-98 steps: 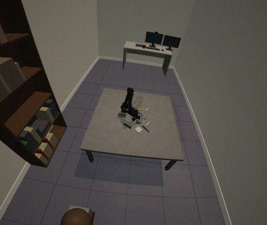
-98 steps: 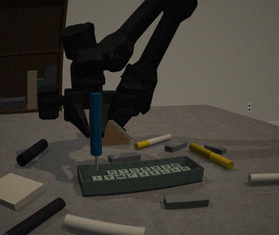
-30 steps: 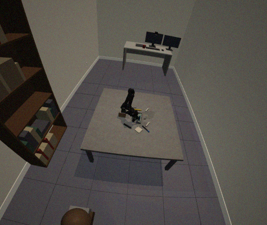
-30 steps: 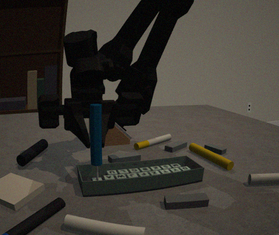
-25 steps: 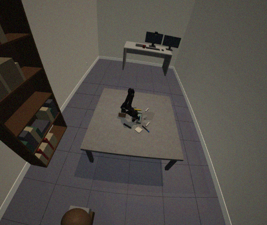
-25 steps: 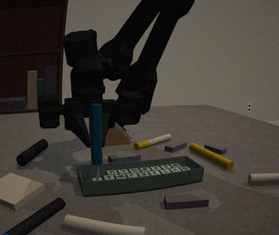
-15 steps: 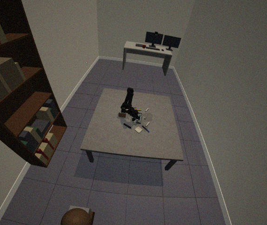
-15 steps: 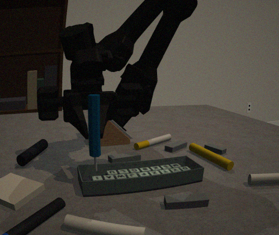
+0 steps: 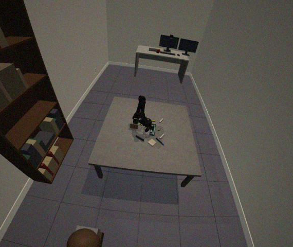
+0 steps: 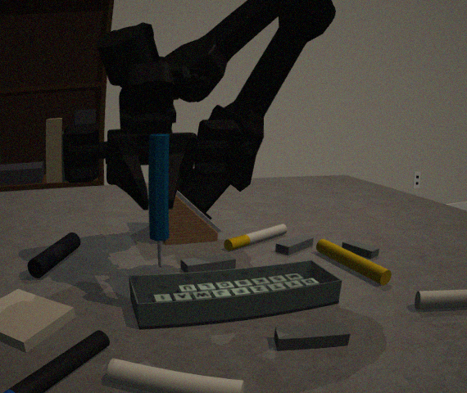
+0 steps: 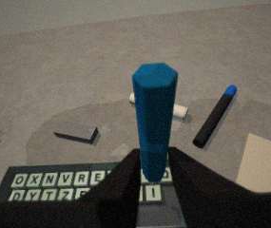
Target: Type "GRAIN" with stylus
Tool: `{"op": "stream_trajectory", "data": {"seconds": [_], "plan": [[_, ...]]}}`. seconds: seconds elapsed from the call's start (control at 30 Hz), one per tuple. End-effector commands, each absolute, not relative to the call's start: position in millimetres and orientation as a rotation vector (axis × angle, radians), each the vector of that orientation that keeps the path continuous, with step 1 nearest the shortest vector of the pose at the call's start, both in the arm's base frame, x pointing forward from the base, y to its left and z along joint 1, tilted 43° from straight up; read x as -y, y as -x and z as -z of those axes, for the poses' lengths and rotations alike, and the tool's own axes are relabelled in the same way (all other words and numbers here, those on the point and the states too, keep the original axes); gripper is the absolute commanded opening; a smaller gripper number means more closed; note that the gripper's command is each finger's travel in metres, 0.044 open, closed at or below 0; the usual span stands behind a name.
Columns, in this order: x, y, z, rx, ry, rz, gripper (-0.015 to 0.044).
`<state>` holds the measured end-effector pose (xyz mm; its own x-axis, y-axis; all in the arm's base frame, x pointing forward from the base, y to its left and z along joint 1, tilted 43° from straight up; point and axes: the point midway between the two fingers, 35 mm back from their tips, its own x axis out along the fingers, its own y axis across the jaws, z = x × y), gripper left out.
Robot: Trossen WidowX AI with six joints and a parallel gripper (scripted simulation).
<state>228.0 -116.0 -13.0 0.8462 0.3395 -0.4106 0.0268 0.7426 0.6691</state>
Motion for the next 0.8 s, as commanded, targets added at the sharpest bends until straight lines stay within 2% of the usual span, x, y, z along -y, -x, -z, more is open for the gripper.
{"op": "stream_trajectory", "data": {"seconds": [0.0,0.1,0.77], "plan": [[116,-228,13,-0.546,-0.722,-0.181,0.0064],[114,-229,11,-0.55,-0.721,-0.181,0.0],[80,-246,-28,-0.588,-0.703,-0.179,0.0]]}}
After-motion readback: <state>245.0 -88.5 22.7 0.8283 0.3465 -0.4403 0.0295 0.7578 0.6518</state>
